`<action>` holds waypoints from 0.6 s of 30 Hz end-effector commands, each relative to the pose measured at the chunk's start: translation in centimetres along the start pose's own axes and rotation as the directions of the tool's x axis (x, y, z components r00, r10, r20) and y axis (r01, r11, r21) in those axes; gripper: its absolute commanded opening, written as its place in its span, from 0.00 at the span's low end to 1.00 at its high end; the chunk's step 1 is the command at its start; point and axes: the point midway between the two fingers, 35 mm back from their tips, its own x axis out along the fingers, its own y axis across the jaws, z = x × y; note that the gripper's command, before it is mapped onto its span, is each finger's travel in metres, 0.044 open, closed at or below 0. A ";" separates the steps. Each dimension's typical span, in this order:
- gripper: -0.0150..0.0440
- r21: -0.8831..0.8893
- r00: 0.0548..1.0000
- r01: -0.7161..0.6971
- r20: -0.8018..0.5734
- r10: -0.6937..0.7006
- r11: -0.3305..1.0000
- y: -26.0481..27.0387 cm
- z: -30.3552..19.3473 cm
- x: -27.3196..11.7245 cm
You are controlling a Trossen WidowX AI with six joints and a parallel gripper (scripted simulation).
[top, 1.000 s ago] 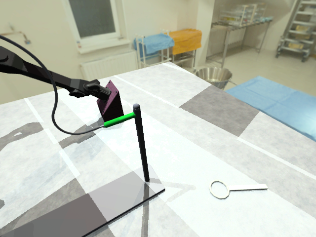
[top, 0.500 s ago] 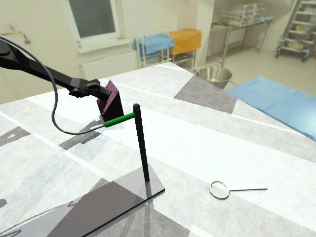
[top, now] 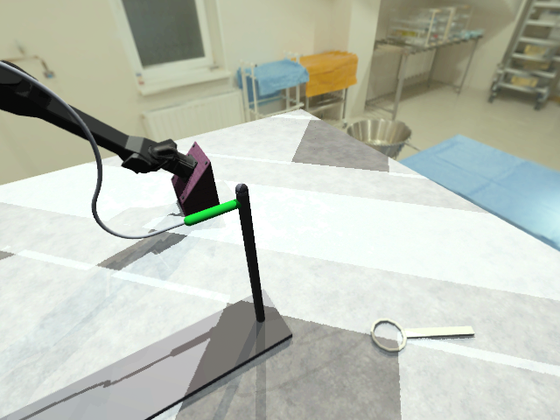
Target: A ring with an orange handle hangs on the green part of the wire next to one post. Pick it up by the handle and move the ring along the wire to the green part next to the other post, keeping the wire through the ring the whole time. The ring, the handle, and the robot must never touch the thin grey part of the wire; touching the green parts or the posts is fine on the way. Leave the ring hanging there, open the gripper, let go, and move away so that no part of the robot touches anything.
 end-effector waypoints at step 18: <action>0.00 0.404 0.971 -0.235 0.059 0.231 0.884 7.6 1.6 -0.9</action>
